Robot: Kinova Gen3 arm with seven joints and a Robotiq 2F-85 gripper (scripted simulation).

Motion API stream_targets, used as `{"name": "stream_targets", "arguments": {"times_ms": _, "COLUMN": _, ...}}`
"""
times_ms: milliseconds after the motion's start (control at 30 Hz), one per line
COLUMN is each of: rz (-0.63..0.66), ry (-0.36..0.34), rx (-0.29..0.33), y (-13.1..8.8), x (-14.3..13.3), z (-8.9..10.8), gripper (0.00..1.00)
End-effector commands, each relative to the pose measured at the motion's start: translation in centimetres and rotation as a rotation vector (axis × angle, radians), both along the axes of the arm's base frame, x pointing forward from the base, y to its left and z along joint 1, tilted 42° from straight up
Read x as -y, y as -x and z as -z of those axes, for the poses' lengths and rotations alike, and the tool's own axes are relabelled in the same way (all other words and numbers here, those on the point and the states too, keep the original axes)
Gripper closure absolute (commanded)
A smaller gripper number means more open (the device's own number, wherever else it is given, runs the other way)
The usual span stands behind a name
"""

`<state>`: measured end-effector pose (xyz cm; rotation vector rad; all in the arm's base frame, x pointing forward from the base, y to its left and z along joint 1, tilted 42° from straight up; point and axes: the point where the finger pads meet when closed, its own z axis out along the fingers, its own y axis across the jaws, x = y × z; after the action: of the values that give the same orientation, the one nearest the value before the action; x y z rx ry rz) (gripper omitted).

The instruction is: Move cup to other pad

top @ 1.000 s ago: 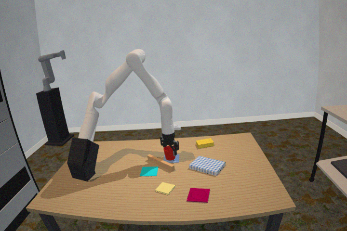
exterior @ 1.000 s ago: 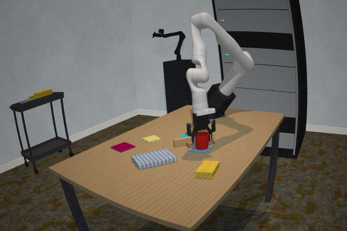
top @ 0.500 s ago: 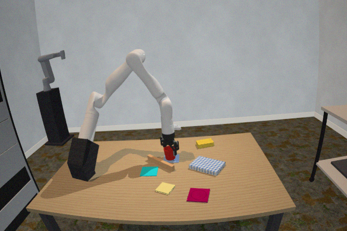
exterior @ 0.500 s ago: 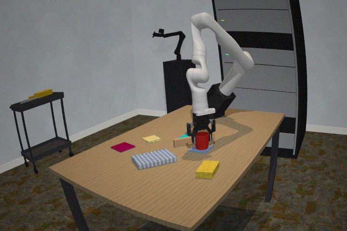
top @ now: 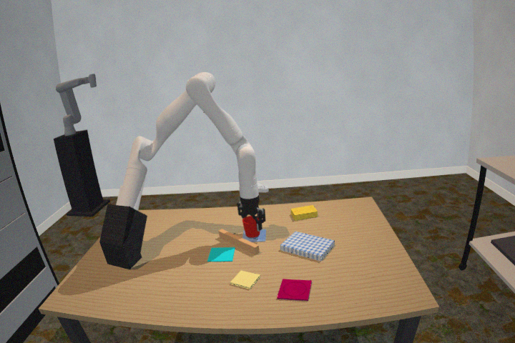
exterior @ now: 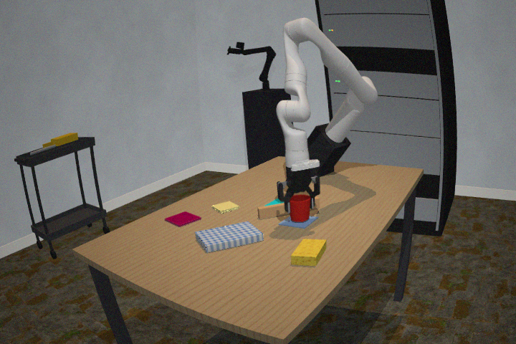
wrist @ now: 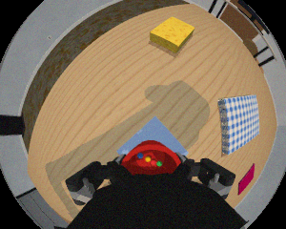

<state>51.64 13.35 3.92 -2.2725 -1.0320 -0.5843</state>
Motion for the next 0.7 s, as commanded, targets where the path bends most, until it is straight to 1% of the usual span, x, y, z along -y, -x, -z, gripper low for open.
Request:
{"name": "stream_targets", "arguments": {"times_ms": 0, "rz": 0.001, "ry": 0.002, "rx": 0.002, "y": 0.2, "x": 0.7, "z": -0.9, "gripper": 0.17}}
{"name": "stream_targets", "arguments": {"times_ms": 333, "rz": 0.002, "ry": 0.003, "rx": 0.003, "y": 0.6, "x": 2.7, "z": -3.1, "gripper": 0.17}}
{"name": "stream_targets", "arguments": {"times_ms": 667, "rz": 0.002, "ry": 0.001, "rx": 0.001, "y": 0.8, "x": 3.4, "z": -3.9, "gripper": 0.17}}
